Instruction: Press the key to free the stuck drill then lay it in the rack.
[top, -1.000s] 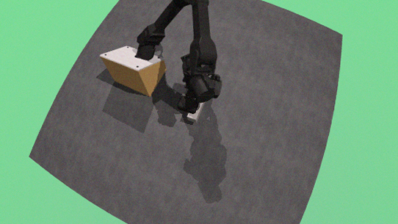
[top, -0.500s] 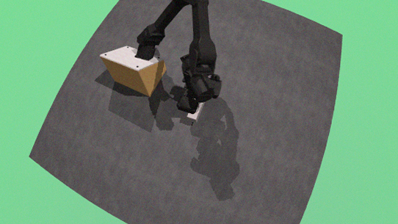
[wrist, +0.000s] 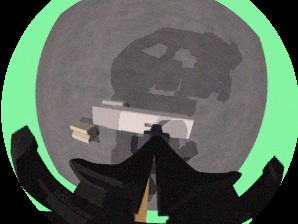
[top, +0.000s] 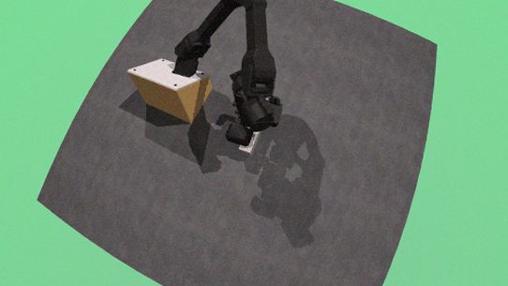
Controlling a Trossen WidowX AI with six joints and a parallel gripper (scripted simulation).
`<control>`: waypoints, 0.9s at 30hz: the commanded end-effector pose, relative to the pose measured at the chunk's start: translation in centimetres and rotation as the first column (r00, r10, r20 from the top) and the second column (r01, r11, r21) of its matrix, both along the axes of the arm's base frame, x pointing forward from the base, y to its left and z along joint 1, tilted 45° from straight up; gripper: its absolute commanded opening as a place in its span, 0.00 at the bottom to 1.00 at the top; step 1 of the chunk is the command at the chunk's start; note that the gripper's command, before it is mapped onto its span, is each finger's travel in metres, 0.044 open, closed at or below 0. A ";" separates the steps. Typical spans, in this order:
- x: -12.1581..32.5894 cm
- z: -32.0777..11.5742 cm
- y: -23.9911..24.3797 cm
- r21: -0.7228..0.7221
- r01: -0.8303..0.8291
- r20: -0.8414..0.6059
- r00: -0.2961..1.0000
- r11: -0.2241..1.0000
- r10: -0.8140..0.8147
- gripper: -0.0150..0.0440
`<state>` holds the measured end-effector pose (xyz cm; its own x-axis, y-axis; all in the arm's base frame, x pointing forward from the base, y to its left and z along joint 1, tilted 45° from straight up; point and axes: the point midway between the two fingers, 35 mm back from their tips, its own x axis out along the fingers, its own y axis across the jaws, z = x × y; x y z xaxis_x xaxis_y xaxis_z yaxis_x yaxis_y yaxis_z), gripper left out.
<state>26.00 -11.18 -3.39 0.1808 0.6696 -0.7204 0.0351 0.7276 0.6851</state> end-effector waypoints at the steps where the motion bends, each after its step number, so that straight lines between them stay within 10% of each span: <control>1: 0.0 -1.7 1.8 0.019 -0.042 -0.028 0.999 0.999 0.042 0.25; 14: -0.3 3.5 -3.6 0.004 -0.043 -0.007 0.999 0.999 0.043 0.83; 17: 1.1 4.4 -0.1 -0.084 -0.248 0.175 0.950 0.965 0.259 0.97; 27: 1.2 7.7 14.7 -0.624 -0.639 0.561 0.034 0.450 0.827 1.00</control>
